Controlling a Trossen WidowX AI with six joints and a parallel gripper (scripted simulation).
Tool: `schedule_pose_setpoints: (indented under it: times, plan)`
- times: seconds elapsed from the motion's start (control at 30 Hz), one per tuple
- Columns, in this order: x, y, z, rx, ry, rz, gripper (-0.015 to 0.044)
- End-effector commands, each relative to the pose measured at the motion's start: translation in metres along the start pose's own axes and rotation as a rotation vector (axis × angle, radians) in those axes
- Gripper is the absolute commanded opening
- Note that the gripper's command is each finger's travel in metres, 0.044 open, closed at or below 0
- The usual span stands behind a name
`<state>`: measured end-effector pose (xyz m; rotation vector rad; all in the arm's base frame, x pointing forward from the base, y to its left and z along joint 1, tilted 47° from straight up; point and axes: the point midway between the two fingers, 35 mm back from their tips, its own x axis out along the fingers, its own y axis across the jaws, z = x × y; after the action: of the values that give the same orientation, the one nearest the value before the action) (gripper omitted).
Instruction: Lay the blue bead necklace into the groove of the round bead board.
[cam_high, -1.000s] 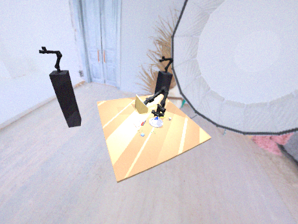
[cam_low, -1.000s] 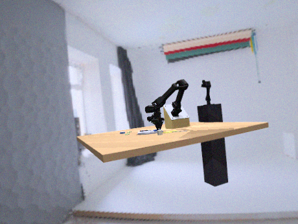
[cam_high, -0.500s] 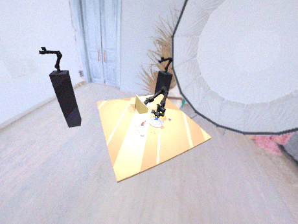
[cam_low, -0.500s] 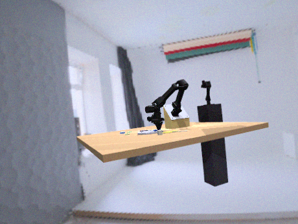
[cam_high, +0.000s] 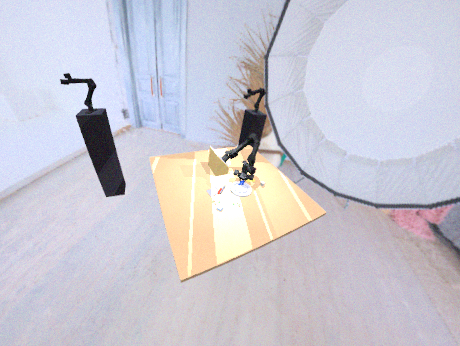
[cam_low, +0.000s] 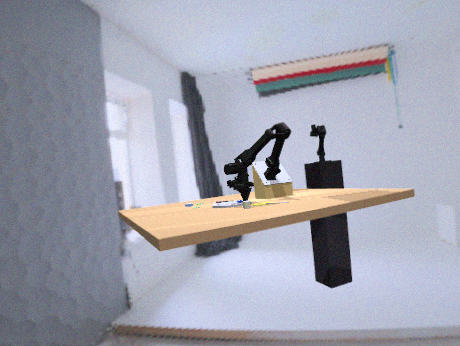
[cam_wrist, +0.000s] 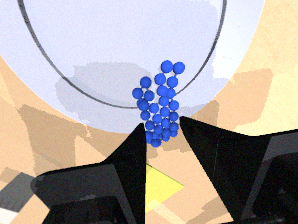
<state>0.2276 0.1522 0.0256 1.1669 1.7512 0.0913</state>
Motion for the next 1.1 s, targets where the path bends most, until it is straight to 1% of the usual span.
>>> schedule_pose_setpoints:
  times: [0.0,0.53,0.8,1.07]
  plan:
    - [0.000,0.000,0.000,-0.003,-0.001,0.001,0.0000]
    - [0.000,0.000,0.000,-0.003,-0.001,0.001,0.0000]
    - [-0.023,-0.001,0.001,0.002,-0.002,-0.002,0.0000]
    - [-0.026,0.006,0.010,0.002,-0.002,-0.002,0.0000]
